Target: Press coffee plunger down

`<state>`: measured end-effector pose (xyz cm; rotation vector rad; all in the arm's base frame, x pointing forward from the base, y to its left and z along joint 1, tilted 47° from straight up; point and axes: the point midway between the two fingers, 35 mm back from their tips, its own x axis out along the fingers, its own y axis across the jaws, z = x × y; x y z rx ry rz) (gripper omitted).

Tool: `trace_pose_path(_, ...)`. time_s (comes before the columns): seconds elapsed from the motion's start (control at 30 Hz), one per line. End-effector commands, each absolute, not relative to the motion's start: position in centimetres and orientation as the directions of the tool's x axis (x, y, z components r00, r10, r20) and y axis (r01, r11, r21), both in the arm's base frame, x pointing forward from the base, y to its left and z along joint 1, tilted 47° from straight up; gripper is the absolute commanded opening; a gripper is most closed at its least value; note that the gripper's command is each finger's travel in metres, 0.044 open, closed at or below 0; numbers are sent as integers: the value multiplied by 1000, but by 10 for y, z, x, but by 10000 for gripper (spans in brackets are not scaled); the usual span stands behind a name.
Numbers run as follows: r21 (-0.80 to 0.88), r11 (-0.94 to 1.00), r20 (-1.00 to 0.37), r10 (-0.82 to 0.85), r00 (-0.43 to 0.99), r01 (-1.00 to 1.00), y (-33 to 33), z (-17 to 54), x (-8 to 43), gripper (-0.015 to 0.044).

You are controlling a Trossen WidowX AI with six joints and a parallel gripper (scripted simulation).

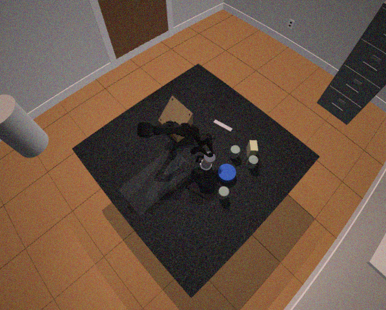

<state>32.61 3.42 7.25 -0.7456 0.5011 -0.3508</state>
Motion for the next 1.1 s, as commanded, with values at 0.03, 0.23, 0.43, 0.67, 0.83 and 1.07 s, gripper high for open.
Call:
trace_pose_path(0.03,-726,676,-311,-483,818,123,31,69,326,127)
trace_pose_path(0.23,-726,676,-311,-483,818,123,32,69,326,127)
trace_pose_path(0.43,-720,683,-306,-474,826,125,35,72,327,127)
trace_pose_path(0.67,-720,683,-306,-474,826,125,35,72,327,153)
trace_pose_path(0.83,-720,683,-306,-474,826,125,35,72,327,284)
trace_pose_path(1.07,-720,683,-306,-474,826,125,35,72,327,440)
